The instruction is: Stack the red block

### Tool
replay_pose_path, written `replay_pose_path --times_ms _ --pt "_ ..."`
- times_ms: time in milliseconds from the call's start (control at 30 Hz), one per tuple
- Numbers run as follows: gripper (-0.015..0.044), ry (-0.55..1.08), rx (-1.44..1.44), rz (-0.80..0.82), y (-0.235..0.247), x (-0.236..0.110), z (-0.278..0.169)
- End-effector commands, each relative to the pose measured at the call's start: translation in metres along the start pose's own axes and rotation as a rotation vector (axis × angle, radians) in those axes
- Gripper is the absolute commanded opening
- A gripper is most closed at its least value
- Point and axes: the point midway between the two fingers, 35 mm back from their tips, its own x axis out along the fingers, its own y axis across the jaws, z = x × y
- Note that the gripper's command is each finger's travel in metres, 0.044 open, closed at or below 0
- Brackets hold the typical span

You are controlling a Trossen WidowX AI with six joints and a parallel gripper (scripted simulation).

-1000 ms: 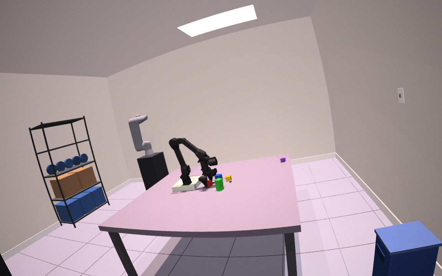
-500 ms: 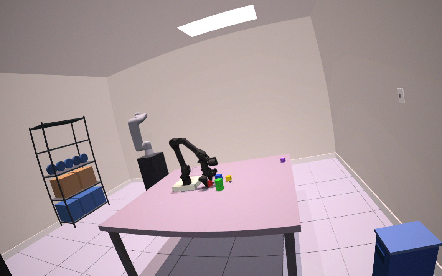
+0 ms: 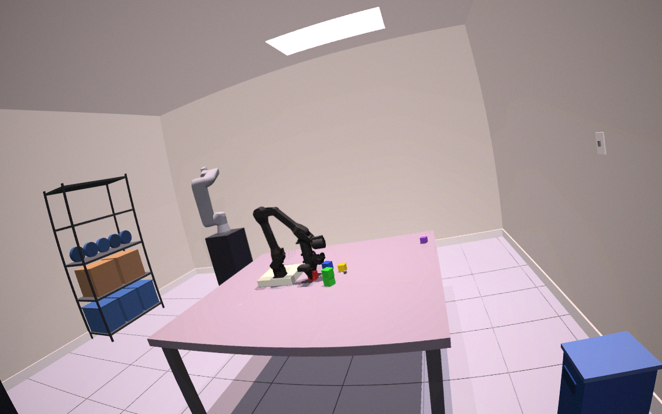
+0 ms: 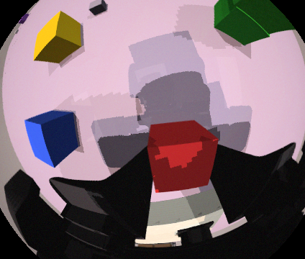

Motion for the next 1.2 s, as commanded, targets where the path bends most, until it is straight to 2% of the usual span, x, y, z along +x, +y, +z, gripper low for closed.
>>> replay_pose_path --times_ms 0,67,767,1167 --pt "0.0052 0.0 -0.005 0.002 0.0 -0.005 0.0" --pt "0.0 0.0 -0.005 0.002 0.0 -0.013 0.001" --pt "0.0 0.0 -0.005 0.002 0.0 -0.113 0.0" --pt "0.0 -0.001 -0.005 0.002 -0.001 -0.119 0.001"
